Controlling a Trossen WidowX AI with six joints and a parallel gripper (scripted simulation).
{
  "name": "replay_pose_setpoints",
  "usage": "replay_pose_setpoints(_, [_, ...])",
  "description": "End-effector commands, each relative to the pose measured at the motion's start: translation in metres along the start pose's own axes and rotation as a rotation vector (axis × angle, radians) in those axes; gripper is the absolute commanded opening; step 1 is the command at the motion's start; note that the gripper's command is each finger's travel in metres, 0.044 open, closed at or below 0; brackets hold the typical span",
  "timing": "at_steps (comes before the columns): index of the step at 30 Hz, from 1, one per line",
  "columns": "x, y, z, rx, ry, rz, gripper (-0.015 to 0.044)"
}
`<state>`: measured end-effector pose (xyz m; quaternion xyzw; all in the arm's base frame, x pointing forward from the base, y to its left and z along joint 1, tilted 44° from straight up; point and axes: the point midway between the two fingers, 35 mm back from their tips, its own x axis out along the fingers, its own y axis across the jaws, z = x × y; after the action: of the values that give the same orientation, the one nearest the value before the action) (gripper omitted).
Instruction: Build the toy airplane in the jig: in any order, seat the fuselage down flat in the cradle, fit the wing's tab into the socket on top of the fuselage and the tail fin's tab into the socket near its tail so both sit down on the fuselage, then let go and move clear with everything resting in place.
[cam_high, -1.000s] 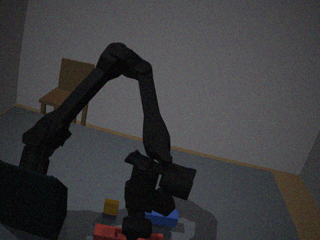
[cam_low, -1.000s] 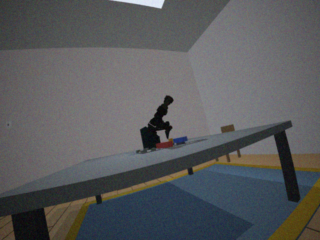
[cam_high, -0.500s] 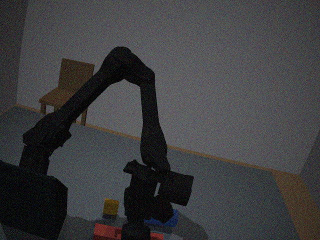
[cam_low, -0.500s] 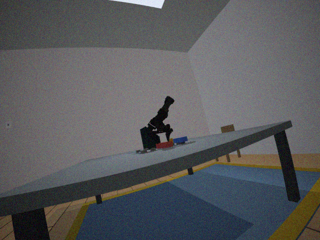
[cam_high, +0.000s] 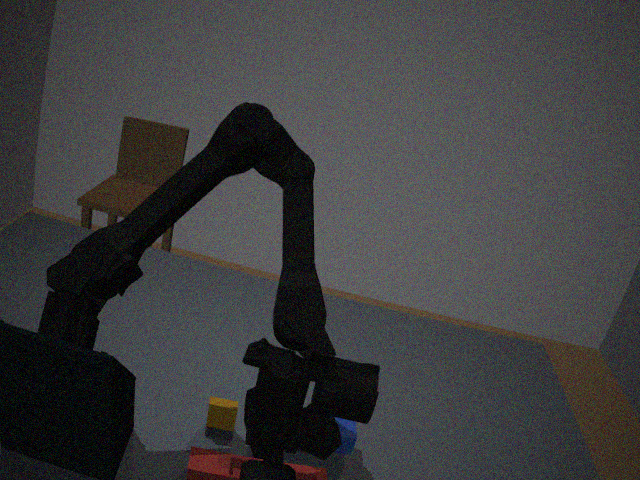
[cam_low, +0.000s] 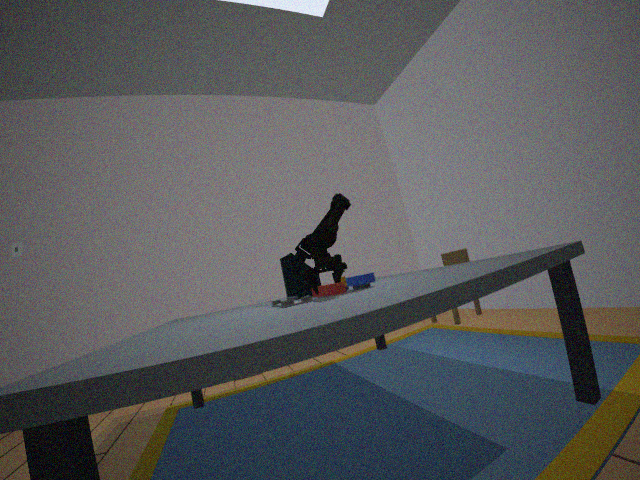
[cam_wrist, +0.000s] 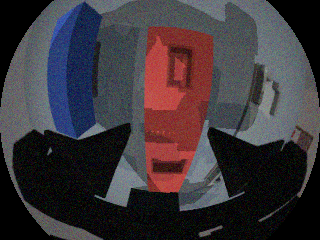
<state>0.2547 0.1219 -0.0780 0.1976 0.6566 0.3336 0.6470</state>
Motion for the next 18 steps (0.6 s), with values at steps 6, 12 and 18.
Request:
replay_pose_setpoints(6, [0.0063, 0.0011, -0.0032, 0.005, 0.006, 0.005, 0.0335])
replay_pose_setpoints(12, [0.0063, 0.0011, -0.0032, 0.005, 0.006, 0.005, 0.0197])
replay_pose_setpoints(18, [0.0063, 0.0011, -0.0032, 0.005, 0.006, 0.005, 0.0157])
